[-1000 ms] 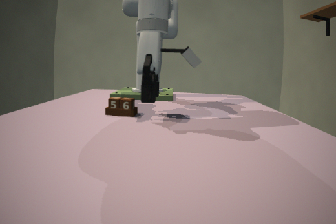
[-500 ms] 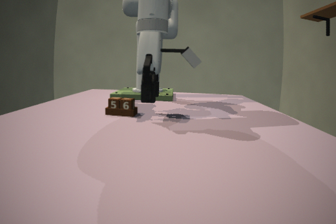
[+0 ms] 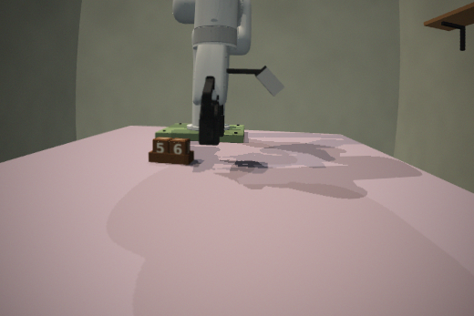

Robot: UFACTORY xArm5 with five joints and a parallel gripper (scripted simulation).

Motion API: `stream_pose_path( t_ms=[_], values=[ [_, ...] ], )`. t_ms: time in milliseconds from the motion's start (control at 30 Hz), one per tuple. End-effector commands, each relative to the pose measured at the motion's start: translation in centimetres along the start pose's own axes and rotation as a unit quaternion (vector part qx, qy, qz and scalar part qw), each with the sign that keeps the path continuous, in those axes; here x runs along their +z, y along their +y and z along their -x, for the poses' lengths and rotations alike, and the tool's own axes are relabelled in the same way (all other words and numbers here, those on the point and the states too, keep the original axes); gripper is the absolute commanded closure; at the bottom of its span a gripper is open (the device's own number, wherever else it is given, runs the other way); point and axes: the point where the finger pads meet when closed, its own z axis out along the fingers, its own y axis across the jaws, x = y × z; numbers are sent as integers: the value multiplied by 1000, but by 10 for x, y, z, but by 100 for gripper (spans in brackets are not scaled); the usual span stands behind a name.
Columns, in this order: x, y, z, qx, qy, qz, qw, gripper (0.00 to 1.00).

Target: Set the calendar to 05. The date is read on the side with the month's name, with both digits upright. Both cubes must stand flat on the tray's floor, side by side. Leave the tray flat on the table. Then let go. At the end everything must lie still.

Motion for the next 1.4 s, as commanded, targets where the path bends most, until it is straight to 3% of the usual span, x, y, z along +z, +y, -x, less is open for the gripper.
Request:
stream_pose_path(
  t_ms=[0, 800, 1367],
  values=[
    [-1, 1, 0, 0, 0, 2, 1000, 0],
    [-16, 1, 0, 0, 0, 2, 1000, 0],
    [-17, 22, 30, 0, 0, 2, 1000, 0]
  ],
)
